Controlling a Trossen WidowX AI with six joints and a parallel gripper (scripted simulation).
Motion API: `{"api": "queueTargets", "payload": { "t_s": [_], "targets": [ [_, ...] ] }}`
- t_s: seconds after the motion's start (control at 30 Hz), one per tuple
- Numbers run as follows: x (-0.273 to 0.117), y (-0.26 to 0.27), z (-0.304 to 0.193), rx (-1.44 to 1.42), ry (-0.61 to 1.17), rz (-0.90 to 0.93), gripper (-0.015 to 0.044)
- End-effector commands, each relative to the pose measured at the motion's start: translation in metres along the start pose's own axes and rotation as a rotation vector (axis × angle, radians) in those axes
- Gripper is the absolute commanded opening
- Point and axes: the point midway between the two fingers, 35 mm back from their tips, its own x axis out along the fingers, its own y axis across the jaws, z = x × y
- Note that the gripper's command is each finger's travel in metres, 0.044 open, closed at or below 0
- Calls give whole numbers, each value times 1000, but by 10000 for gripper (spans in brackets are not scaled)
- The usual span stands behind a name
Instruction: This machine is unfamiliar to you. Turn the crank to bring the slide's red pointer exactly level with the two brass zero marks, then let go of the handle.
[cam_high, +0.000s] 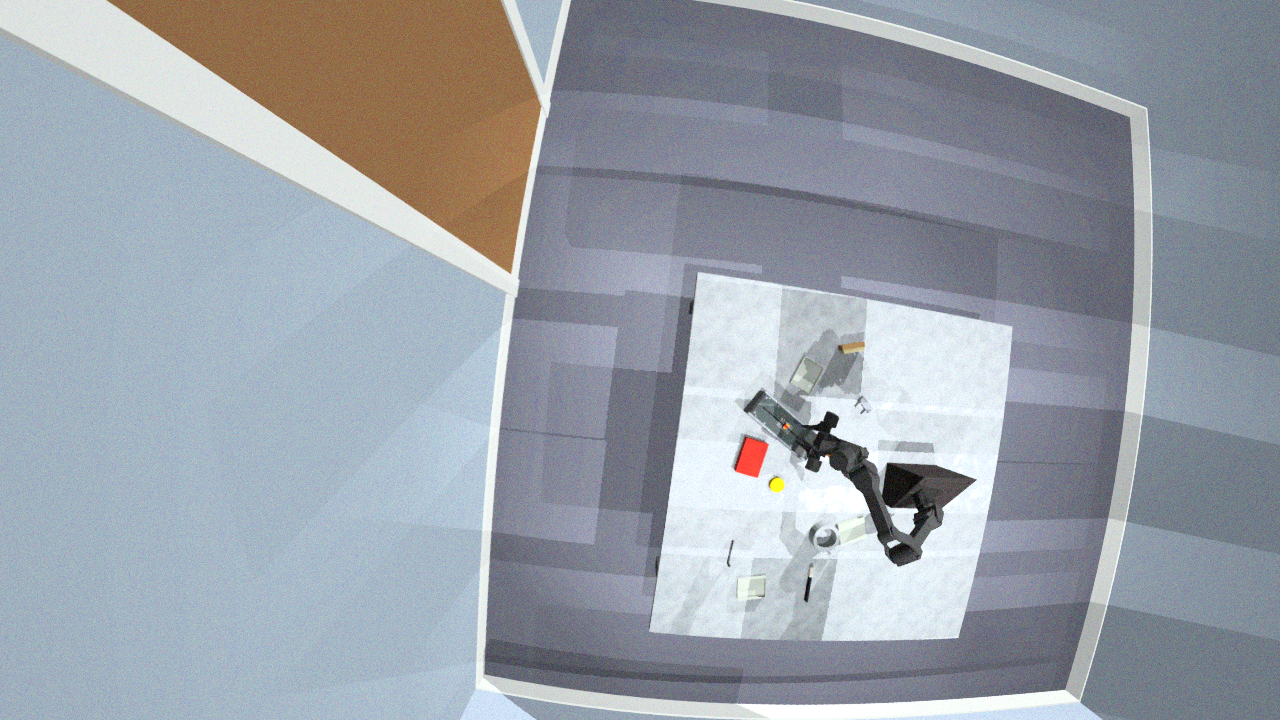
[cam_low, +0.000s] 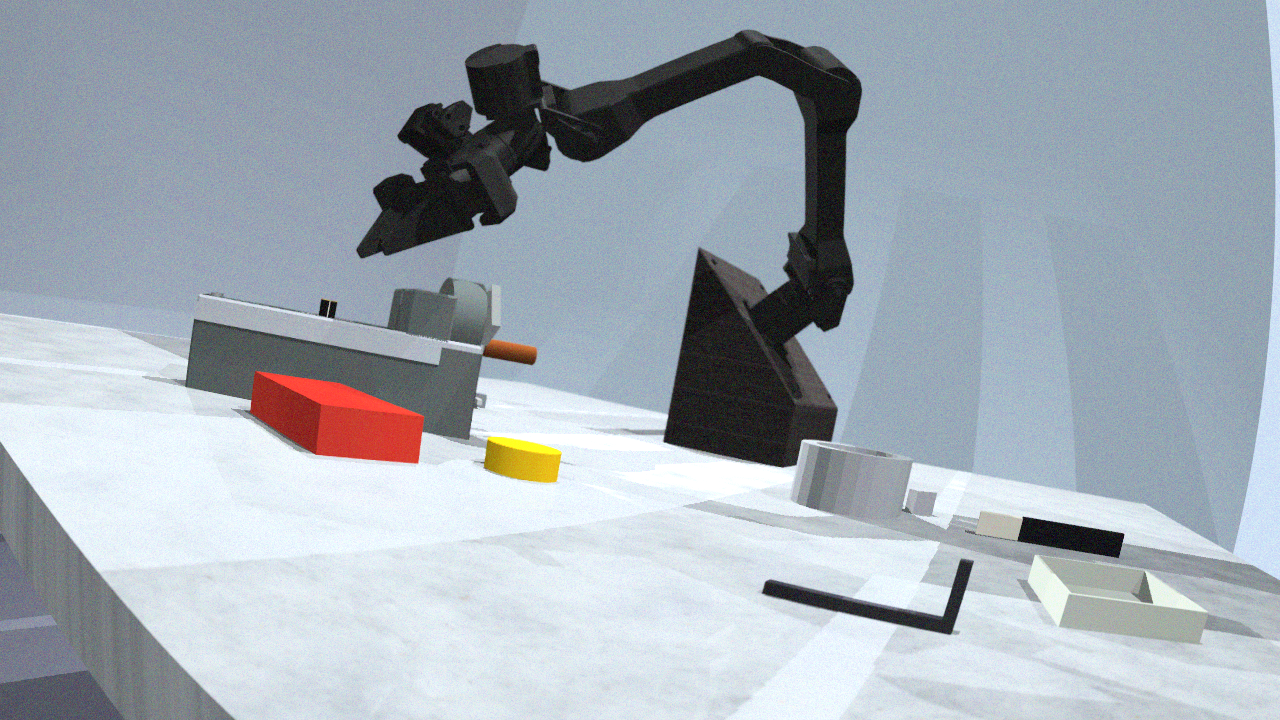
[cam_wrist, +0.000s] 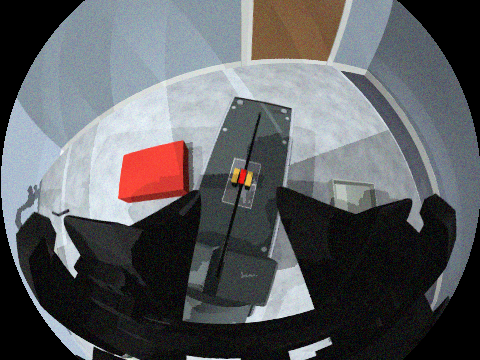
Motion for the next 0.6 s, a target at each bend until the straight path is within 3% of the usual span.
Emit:
{"api": "queueTargets", "payload": {
  "t_s": [0.0,0.2,0.57],
  "targets": [
    [0,0,0,0,0,0,151],
    [0,0,0,0,0,0,0],
    [0,0,0,0,0,1,0]
  ]
}}
